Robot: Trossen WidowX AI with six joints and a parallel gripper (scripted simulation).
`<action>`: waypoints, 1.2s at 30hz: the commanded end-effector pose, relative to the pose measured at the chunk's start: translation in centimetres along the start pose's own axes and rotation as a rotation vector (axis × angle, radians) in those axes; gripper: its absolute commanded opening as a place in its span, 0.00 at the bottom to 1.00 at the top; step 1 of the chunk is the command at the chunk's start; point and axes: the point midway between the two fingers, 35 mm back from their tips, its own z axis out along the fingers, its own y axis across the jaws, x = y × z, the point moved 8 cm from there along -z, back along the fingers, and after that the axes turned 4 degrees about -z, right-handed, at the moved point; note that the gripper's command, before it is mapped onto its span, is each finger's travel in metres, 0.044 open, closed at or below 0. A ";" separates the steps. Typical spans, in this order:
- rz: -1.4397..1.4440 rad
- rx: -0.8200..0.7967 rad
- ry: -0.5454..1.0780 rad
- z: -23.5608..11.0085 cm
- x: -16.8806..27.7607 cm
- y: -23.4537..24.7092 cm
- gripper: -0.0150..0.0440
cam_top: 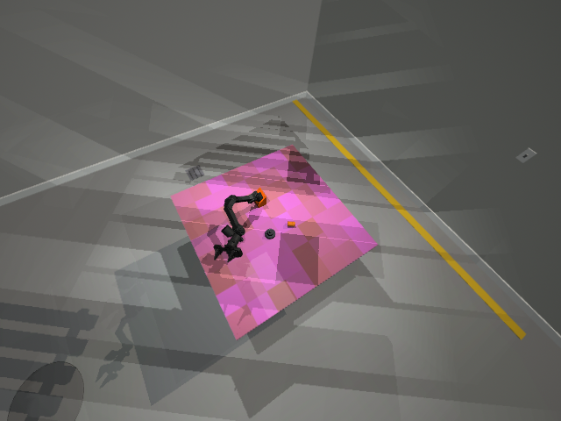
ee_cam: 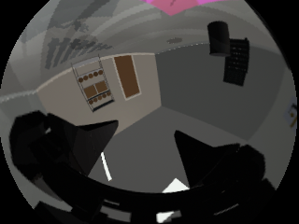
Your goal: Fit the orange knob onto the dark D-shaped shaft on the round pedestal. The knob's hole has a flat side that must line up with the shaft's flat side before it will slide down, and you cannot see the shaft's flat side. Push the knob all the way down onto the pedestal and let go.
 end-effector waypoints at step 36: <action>-0.077 0.817 0.046 -18.1 15.9 -28.2 1.00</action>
